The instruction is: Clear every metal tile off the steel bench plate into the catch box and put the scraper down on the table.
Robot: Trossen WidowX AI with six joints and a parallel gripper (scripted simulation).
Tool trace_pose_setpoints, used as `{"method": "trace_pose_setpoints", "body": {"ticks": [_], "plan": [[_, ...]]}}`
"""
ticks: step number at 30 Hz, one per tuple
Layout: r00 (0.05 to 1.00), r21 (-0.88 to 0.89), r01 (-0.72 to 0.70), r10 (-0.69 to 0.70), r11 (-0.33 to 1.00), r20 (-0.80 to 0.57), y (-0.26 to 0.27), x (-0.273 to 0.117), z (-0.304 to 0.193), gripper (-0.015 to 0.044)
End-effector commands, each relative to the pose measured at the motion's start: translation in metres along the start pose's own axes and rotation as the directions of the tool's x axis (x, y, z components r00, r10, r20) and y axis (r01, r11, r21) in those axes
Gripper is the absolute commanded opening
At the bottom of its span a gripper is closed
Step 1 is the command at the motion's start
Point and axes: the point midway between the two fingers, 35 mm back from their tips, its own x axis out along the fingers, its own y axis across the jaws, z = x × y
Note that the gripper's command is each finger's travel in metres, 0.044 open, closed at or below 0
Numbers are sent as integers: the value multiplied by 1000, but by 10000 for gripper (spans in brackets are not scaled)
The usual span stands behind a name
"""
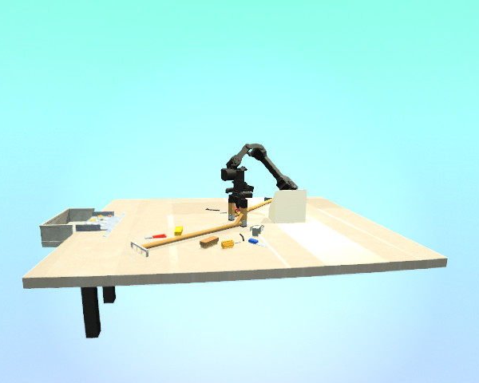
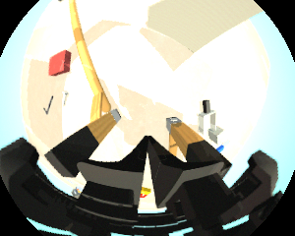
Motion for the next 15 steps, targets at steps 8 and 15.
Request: {"method": "trace_pose_setpoints", "body": {"ticks": [8, 15], "plan": [[1000, -8, 2, -2, 1000, 1, -17, 1, -2, 0], [1000, -9, 5, -5, 1000, -1, -28, 0, -5, 0]]}}
